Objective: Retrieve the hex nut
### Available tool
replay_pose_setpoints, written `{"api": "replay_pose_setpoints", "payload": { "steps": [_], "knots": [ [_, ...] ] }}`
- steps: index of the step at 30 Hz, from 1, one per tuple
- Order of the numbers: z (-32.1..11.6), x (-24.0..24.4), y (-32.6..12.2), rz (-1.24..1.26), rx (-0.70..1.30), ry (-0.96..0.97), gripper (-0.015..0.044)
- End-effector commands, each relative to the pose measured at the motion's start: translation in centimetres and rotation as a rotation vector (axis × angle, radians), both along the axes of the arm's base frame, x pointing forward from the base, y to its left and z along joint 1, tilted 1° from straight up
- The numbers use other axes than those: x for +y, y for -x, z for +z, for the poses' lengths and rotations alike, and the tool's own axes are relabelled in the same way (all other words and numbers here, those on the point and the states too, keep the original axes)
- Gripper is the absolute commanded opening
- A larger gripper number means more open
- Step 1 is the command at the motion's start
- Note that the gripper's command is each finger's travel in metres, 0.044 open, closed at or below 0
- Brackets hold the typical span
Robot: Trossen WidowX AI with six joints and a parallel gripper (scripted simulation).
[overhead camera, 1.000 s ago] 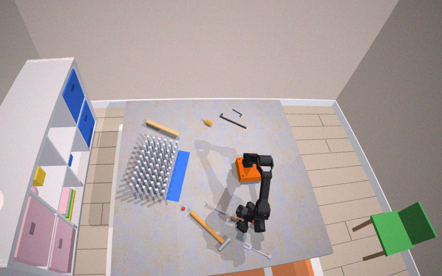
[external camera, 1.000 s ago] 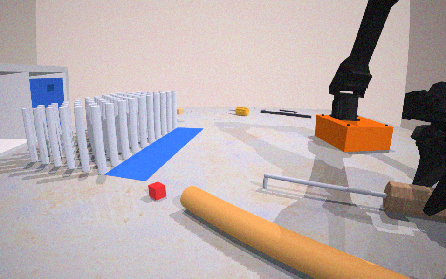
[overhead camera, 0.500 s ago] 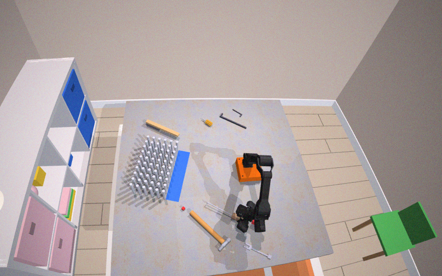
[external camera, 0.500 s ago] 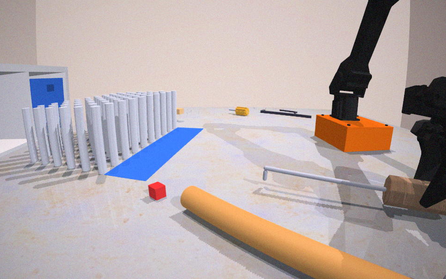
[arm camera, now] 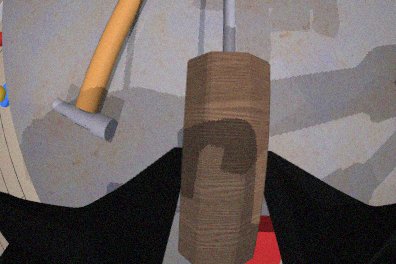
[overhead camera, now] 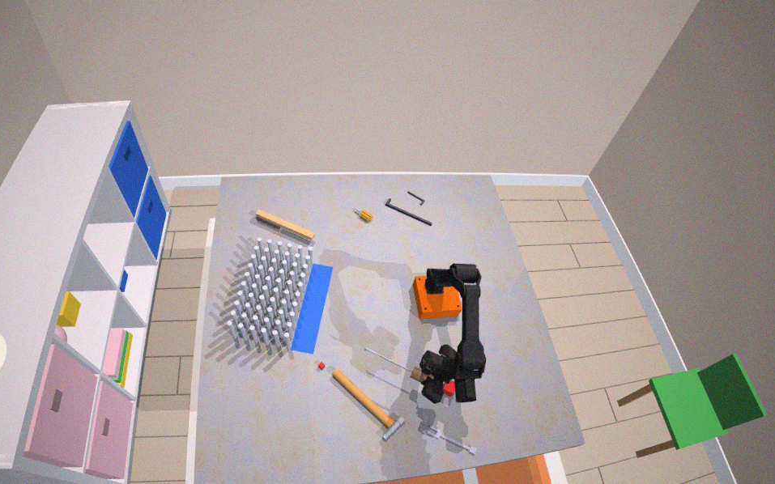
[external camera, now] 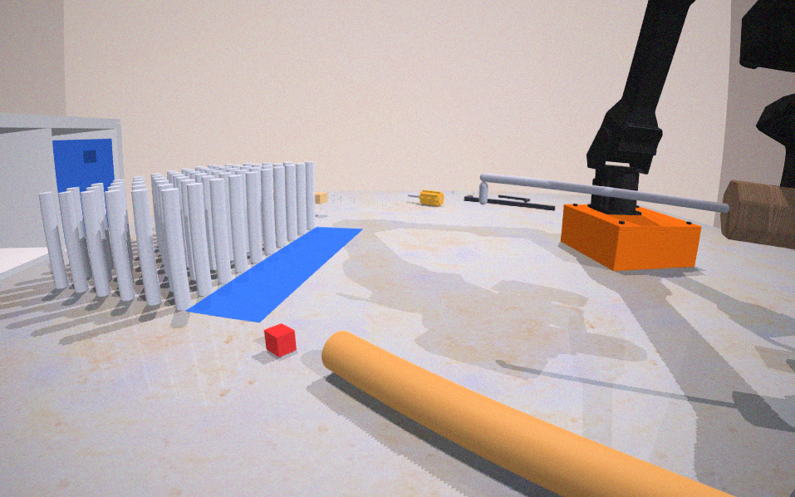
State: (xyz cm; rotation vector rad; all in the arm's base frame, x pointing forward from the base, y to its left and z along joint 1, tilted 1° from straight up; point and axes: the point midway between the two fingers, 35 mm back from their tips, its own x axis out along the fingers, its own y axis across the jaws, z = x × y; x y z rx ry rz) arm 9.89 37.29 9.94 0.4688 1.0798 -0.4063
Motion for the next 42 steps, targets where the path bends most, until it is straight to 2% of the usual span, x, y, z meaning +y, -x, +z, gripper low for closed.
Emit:
{"api": "replay_pose_setpoints", "payload": {
  "steps": [1,8,12,42],
  "knots": [
    [2.7,-0.1,0.0,-0.002,-0.002,-0.014,0.0000],
    [6.7,-1.1,0.2,-0.001,-0.001,-0.014,0.0000],
    [6.8,-1.5,-0.2,-0.006,0.004,-0.009,0.0000],
    [8.0,-13.6,-11.8,0.109,0.110,-0.016,0.0000]
  ]
}}
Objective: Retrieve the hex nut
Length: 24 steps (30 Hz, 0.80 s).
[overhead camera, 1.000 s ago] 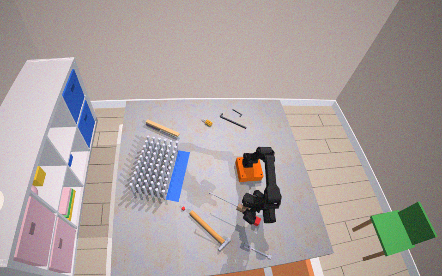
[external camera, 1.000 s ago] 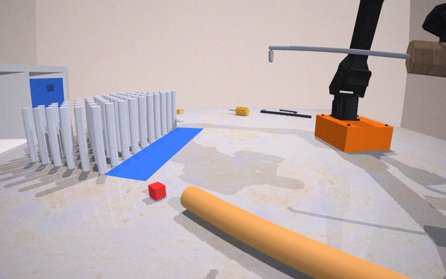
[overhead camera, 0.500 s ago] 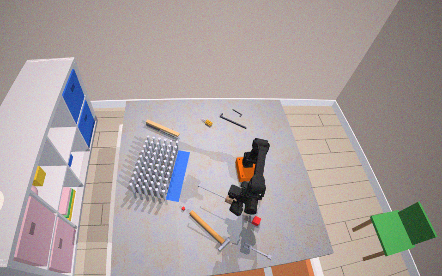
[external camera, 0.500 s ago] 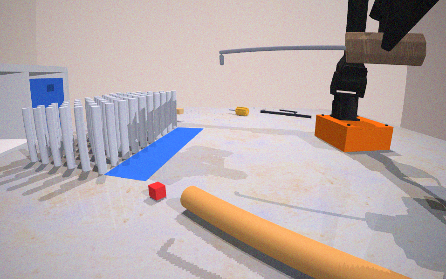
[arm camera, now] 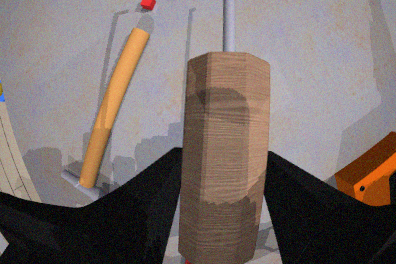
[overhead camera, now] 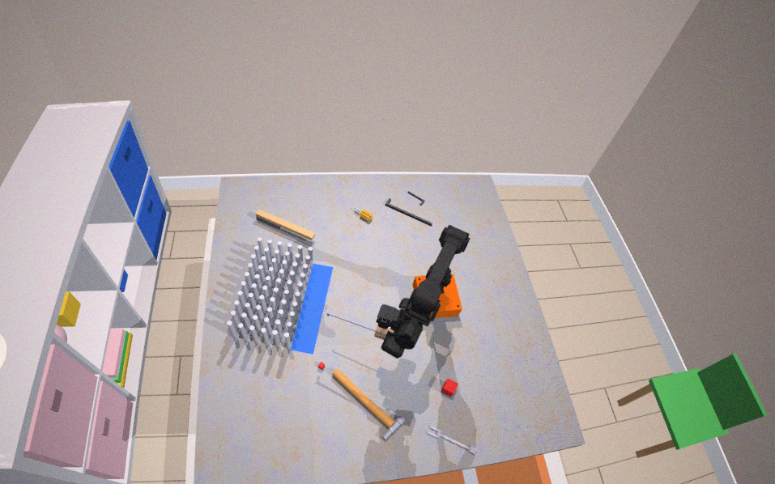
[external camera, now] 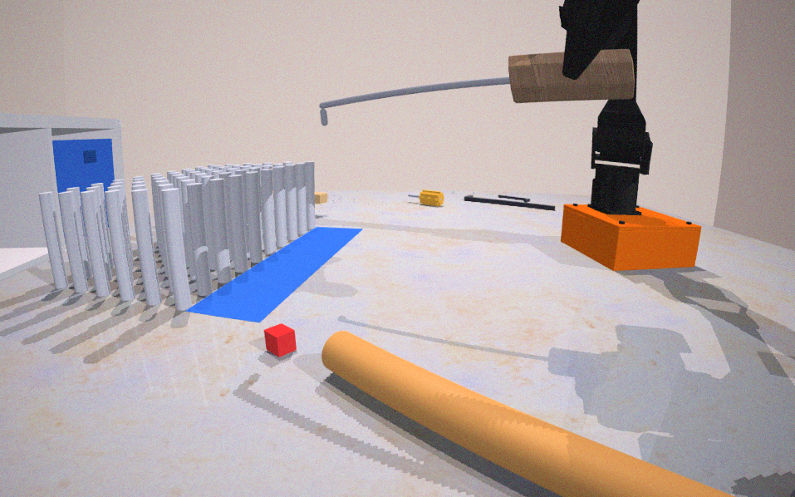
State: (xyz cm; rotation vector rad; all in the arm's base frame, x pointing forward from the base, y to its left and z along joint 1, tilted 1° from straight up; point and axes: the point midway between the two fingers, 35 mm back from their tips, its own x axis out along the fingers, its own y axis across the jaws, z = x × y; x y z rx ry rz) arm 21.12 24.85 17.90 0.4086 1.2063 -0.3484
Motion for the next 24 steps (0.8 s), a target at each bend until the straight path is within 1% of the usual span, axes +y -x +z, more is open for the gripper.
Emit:
{"api": "replay_pose_setpoints", "payload": {
  "steps": [1,12,24],
  "knots": [
    [0.1,-1.6,-0.9,0.023,0.000,-0.007,0.0000],
    [0.1,-6.8,-3.2,0.088,-0.016,-0.023,0.0000],
    [-0.2,-12.3,-4.4,0.161,-0.063,-0.023,0.0000]
  ]
}}
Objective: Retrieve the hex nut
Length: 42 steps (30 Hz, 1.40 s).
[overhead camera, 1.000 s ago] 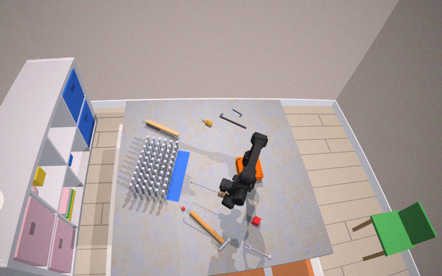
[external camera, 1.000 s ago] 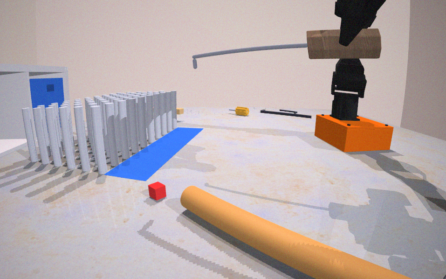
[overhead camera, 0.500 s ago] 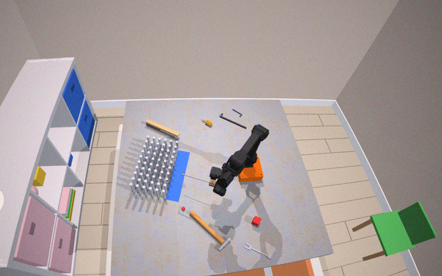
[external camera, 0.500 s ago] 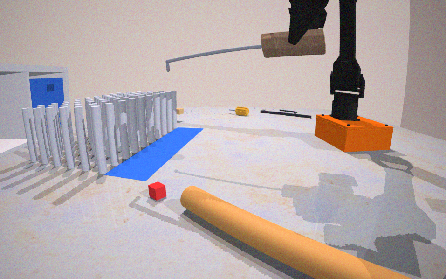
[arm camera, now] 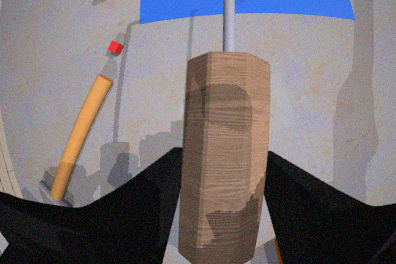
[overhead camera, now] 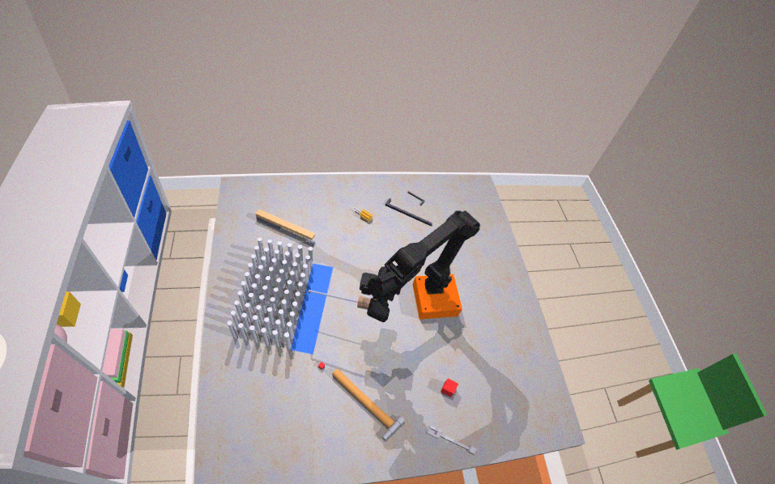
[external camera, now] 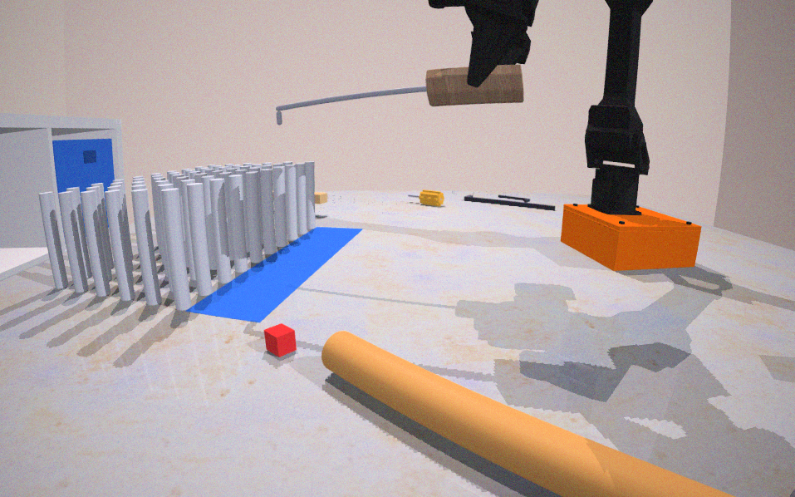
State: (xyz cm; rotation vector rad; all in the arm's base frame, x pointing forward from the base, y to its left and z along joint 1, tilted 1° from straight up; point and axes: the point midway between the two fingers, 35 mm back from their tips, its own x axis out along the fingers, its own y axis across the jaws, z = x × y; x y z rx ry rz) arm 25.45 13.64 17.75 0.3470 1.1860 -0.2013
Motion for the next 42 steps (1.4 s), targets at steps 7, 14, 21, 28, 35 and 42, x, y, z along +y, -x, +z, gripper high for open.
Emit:
{"api": "replay_pose_setpoints", "payload": {
  "steps": [7,14,21,28,35,42],
  "knots": [
    [-0.3,-4.2,-0.3,0.061,-0.056,0.011,0.0000],
    [-0.7,-6.2,-0.3,0.087,-0.086,0.024,0.0000],
    [-3.5,-5.8,-1.3,0.088,-0.087,0.024,0.0000],
    [-7.4,-5.5,-1.9,0.089,-0.087,0.023,0.0000],
    [-11.3,-5.5,-1.9,0.089,-0.088,0.023,0.0000],
    [-14.9,-5.7,-1.2,0.088,-0.088,0.023,0.0000]
  ]
}}
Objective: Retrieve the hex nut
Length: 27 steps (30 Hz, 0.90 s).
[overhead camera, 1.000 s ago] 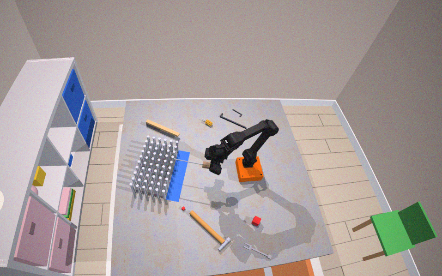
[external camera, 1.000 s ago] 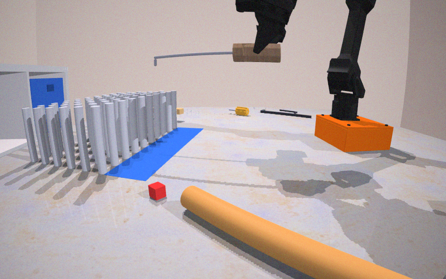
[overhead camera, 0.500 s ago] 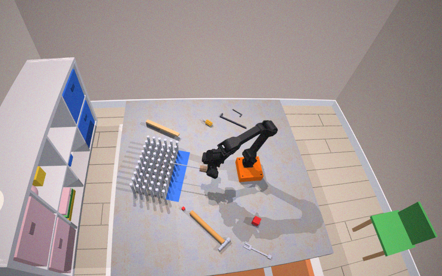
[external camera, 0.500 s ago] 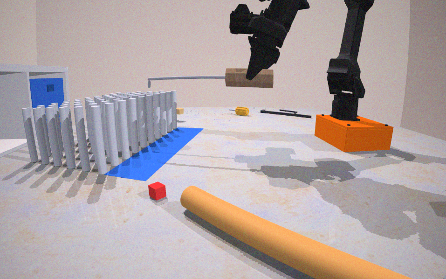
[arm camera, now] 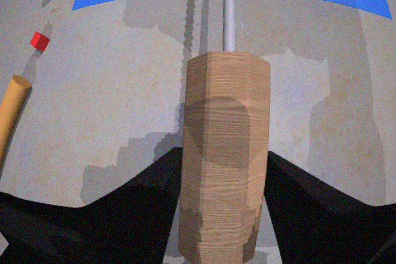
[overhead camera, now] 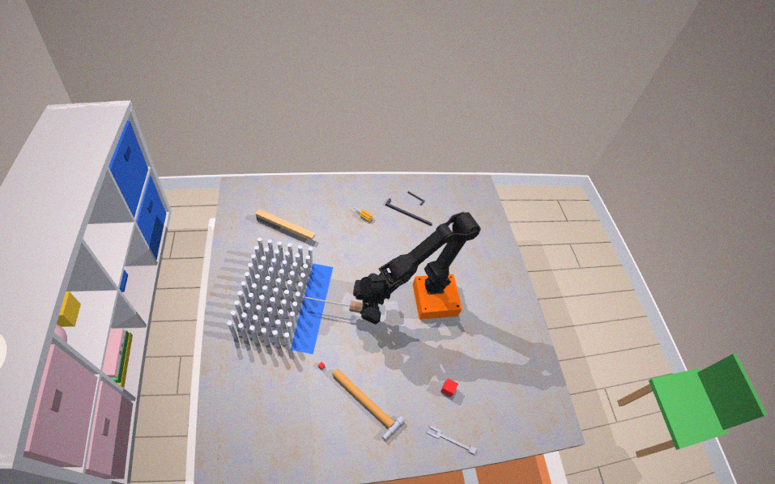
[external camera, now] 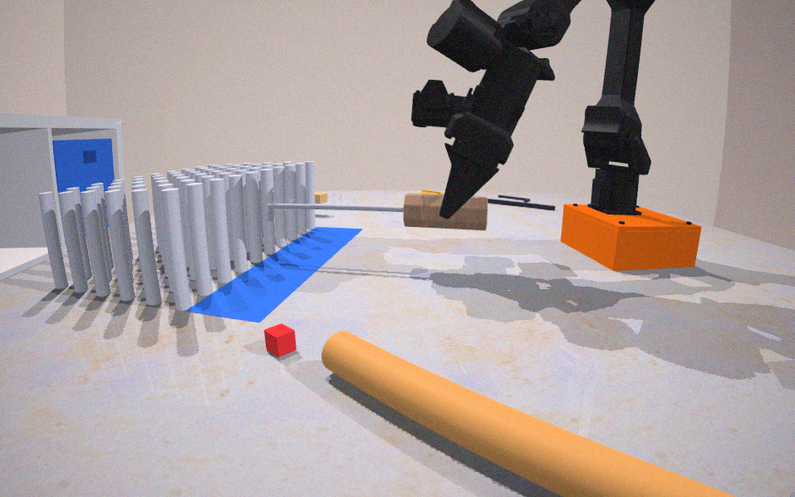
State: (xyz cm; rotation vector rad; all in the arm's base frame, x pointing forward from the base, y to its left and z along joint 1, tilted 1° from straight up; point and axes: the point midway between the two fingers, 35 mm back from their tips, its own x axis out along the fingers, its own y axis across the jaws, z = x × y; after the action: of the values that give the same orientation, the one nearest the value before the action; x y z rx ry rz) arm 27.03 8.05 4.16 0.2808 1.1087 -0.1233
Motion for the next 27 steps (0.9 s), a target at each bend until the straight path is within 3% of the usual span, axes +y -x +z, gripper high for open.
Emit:
{"api": "replay_pose_setpoints", "payload": {
  "steps": [1,27],
  "knots": [
    [-1.8,-0.2,0.5,0.001,0.000,0.000,0.0000],
    [-2.7,-0.6,-0.5,0.002,-0.001,0.000,0.0000]
  ]
}}
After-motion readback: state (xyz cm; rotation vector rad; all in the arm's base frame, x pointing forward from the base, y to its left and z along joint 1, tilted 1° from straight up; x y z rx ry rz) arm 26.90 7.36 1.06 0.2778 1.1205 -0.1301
